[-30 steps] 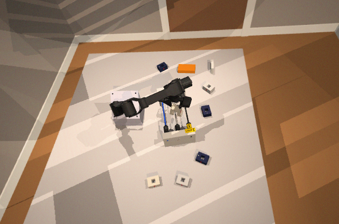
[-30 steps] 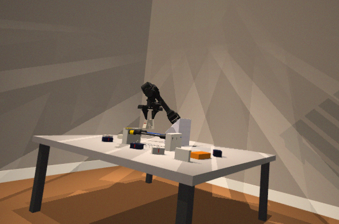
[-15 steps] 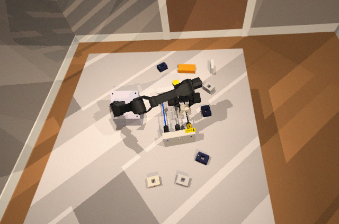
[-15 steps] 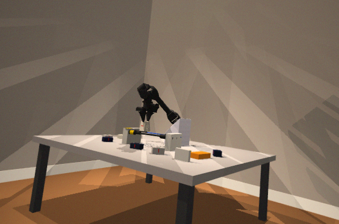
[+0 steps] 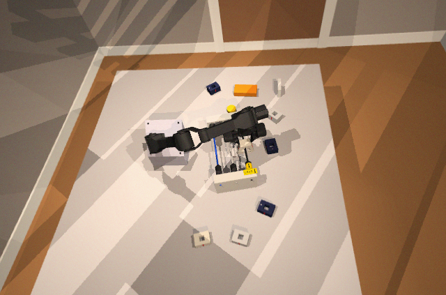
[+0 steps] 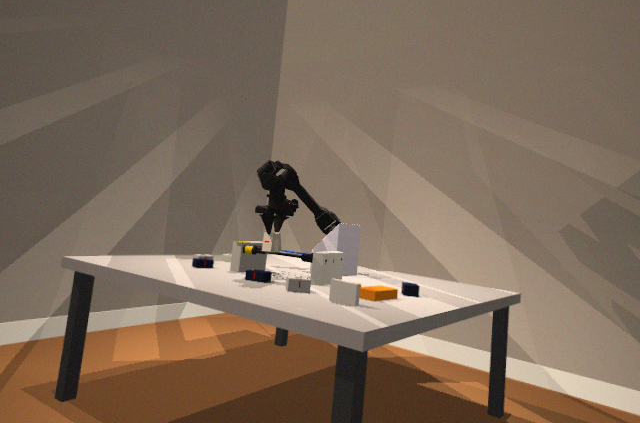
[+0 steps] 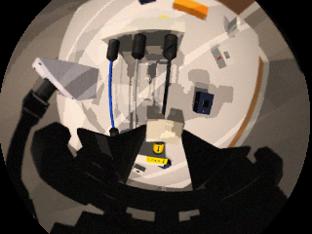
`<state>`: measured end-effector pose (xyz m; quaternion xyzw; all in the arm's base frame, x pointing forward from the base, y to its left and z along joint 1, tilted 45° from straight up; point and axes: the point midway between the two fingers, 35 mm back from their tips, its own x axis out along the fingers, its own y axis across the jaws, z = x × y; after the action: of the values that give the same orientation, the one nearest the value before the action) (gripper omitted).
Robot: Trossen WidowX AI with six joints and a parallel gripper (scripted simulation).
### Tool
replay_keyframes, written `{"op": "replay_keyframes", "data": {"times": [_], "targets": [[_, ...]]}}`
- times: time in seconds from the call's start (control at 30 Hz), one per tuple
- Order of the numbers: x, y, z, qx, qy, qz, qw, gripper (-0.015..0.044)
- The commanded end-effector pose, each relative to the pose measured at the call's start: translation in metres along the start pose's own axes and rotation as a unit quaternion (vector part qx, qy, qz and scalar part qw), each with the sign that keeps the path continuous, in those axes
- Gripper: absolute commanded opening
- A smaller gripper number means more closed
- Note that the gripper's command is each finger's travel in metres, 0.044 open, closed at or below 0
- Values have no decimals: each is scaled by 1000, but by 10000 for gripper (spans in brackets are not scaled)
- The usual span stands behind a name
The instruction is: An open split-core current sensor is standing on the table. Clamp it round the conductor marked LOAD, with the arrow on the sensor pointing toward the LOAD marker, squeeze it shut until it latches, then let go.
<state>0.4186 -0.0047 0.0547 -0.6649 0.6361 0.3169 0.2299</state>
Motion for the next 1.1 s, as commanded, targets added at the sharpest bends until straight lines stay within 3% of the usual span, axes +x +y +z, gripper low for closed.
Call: {"op": "replay_keyframes", "data": {"times": [0.0,0.77,1.07], "targets": [[6,0,1,-4,2,-1,1000,0],[43,1,0,-4,3,-1,1000,0],[39,1,0,-1,1,0,1000,0]]}}
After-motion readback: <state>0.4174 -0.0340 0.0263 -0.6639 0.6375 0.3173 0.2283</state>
